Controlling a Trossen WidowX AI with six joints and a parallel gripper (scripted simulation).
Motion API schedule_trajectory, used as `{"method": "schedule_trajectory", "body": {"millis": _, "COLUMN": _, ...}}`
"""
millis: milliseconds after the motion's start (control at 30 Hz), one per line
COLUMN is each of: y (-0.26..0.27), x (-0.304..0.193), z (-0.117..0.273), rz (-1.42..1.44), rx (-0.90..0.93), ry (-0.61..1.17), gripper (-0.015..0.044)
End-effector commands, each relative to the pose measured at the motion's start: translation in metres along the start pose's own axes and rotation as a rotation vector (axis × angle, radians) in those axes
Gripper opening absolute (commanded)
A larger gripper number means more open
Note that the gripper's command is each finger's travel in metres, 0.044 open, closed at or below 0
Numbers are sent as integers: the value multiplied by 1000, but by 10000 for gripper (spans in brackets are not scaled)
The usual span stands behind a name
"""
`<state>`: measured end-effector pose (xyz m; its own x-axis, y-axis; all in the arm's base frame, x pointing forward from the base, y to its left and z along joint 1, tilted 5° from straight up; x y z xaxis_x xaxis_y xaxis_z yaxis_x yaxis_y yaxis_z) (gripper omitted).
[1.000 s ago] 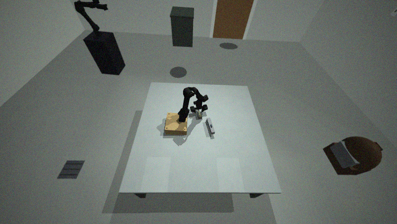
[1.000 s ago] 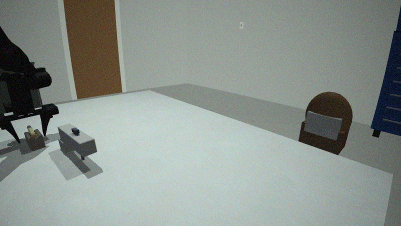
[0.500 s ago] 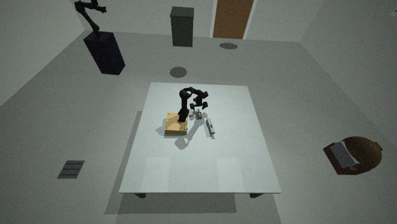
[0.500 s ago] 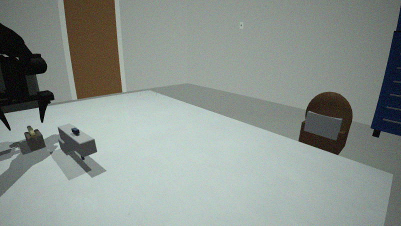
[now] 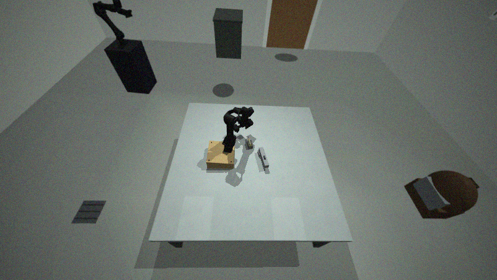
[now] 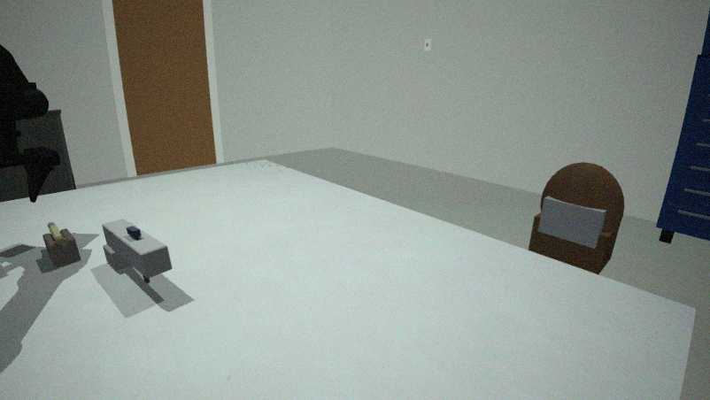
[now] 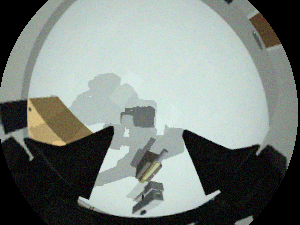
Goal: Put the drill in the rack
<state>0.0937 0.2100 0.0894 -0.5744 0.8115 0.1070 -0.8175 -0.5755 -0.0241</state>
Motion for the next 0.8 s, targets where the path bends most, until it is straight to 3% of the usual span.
{"method": "schedule_trajectory", "body": {"millis": 0, "y": 30, "x": 37, "z": -7, "rz": 239, "rx": 78, "ry": -82, "gripper": 440}}
{"method": "schedule_trajectory", "body": {"millis": 400, "y": 180, "x": 116, "z": -8, "rz": 1031, "rx": 421, "ry": -378, "gripper": 440}}
{"method": "schedule_trajectory", "body": {"millis": 767, "y": 329, "x": 88, "z": 13, "rz": 1657, "rx": 862, "ry": -623, "gripper": 440}}
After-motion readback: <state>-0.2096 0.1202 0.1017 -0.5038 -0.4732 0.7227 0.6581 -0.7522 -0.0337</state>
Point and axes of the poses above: the point midway between the two fingers, 35 mm back from their tips, its own z axis back along the fingers, its own y axis across the jaws, x = y × z, the point moved 4 cm from there along z, back along the fingers, and after that the axes turned 3 degrees about -z, right-handed, at the moved point
